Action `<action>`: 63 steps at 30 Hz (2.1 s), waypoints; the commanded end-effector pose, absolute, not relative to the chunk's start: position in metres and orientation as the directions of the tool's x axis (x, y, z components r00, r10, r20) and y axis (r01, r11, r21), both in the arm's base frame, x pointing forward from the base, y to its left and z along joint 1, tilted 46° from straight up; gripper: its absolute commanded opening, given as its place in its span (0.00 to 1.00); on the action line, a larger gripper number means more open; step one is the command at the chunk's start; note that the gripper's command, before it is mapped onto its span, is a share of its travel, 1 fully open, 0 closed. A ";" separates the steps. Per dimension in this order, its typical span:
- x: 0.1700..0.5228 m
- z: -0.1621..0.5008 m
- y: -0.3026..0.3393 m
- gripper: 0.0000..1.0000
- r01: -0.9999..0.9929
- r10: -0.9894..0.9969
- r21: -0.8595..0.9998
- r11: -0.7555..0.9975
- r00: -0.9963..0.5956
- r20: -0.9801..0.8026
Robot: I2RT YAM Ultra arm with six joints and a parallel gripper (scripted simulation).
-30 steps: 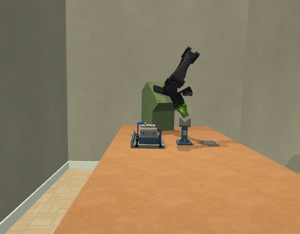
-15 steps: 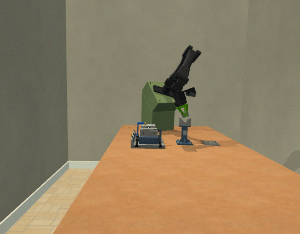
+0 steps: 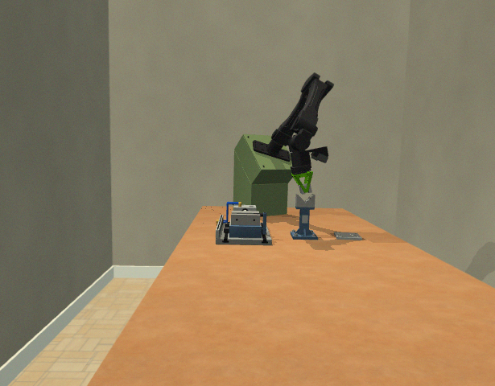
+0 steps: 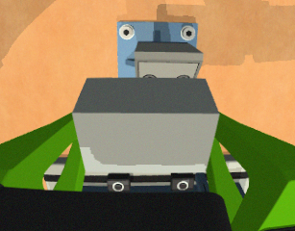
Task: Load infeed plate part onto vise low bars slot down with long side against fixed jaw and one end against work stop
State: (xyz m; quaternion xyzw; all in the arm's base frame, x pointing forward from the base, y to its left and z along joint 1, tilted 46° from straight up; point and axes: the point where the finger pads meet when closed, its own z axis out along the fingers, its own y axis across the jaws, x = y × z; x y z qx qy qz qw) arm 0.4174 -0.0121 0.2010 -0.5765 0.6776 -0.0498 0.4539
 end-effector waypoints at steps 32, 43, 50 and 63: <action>0.417 0.223 -0.017 0.00 -0.708 -0.903 -0.618 0.342 -0.068 -0.423; 0.417 0.223 -0.014 0.00 -0.710 -0.907 -0.618 0.338 -0.070 -0.416; 0.417 0.223 -0.013 0.00 -0.711 -0.907 -0.618 0.336 -0.067 -0.416; 0.417 0.223 -0.013 0.00 -0.711 -0.907 -0.618 0.336 -0.066 -0.416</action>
